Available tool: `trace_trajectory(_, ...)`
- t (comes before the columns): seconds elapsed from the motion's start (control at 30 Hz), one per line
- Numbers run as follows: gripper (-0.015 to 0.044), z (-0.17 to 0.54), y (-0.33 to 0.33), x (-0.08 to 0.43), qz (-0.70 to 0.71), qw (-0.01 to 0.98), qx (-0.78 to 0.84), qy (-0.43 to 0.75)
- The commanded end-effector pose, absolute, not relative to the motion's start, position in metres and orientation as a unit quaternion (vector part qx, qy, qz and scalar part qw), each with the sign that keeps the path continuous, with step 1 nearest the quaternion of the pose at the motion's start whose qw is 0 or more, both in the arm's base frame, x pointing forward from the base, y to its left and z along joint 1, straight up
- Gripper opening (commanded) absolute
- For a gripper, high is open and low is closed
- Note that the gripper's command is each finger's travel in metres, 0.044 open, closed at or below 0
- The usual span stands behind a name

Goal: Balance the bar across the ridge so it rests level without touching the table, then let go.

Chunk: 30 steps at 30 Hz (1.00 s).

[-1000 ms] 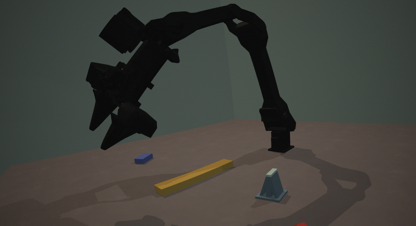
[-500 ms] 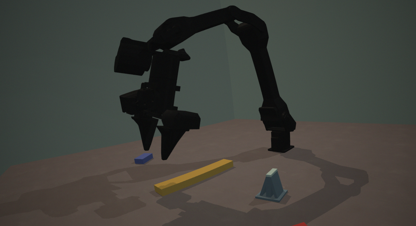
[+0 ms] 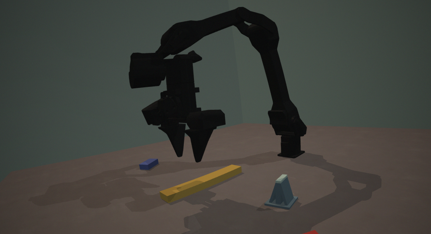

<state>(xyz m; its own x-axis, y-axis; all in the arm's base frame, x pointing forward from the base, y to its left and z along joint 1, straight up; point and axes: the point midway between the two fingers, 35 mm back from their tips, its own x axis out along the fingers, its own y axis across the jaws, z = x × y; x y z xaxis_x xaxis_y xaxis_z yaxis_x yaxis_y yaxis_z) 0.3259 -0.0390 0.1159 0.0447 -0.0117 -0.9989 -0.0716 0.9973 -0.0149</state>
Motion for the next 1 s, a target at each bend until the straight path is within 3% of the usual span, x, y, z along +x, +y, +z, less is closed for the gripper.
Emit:
trace_trajectory(0.0, 0.0315, 0.098, -0.038, 0.325, 0.022, 0.719, -0.025, 0.694)
trace_trajectory(0.97, 0.0315, 0.05, -0.038, 0.325, 0.022, 0.719, -0.025, 0.694)
